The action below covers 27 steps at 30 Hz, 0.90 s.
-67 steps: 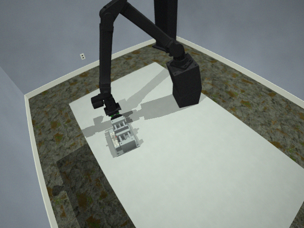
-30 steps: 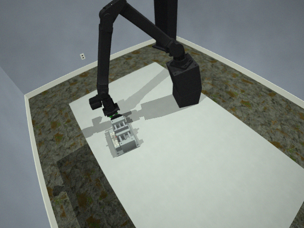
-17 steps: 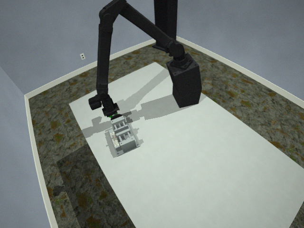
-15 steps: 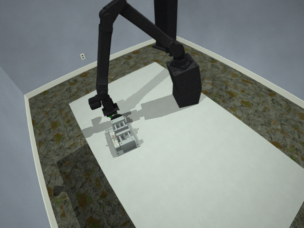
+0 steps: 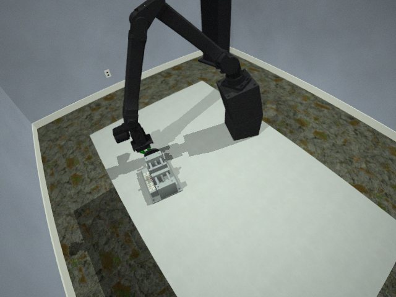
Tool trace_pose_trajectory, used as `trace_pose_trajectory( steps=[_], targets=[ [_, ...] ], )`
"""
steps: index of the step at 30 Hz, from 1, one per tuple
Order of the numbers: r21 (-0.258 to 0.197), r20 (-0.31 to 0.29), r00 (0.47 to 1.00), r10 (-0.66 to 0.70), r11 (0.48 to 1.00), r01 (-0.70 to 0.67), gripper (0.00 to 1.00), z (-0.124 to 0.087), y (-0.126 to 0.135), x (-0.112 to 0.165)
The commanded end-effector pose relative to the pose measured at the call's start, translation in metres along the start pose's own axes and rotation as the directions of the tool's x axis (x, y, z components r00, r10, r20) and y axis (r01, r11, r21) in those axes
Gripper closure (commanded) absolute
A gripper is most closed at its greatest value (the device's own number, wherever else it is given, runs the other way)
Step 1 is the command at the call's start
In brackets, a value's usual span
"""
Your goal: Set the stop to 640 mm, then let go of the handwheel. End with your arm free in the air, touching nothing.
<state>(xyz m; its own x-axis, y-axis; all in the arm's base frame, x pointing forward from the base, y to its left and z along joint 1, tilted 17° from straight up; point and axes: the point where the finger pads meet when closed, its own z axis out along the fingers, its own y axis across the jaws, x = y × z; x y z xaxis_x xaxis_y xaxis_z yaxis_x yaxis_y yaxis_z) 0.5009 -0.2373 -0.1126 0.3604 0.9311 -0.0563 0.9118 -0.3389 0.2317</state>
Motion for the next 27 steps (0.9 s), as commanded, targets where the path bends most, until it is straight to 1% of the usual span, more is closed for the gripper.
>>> trace_pose_trajectory(
  steps=[1, 2, 5, 7, 9, 15, 16, 17, 23, 25, 26, 27],
  targets=[
    [-0.126, 0.008, 1.000, 0.003, 0.992, -0.002, 0.94, -0.035, 0.060, 0.002],
    [-0.121, 0.008, 1.000, 0.003, 0.993, -0.002, 0.94, -0.032, 0.059, 0.002],
    [-0.122, 0.008, 1.000, 0.003, 0.992, -0.002, 0.94, -0.034, 0.059, 0.002],
    [-0.114, 0.007, 1.000, 0.002, 0.993, -0.001, 0.94, -0.037, 0.057, 0.003],
    [-0.107, 0.007, 1.000, 0.001, 0.994, 0.000, 0.94, -0.041, 0.055, 0.003],
    [-0.108, 0.007, 1.000, 0.002, 0.994, -0.001, 0.94, -0.054, 0.055, 0.002],
    [-0.113, 0.008, 1.000, 0.003, 0.994, -0.002, 0.94, -0.055, 0.056, 0.002],
    [-0.132, 0.009, 1.000, 0.005, 0.991, -0.004, 0.94, -0.056, 0.061, 0.001],
    [-0.132, 0.009, 1.000, 0.006, 0.991, -0.004, 0.94, -0.057, 0.060, 0.000],
    [-0.132, 0.009, 1.000, 0.006, 0.991, -0.004, 0.94, -0.060, 0.056, 0.000],
    [-0.097, 0.008, 1.000, 0.004, 0.995, -0.003, 0.94, -0.054, 0.035, 0.001],
    [-0.097, 0.008, 1.000, 0.003, 0.995, -0.002, 0.94, -0.057, 0.032, 0.001]
  ],
)
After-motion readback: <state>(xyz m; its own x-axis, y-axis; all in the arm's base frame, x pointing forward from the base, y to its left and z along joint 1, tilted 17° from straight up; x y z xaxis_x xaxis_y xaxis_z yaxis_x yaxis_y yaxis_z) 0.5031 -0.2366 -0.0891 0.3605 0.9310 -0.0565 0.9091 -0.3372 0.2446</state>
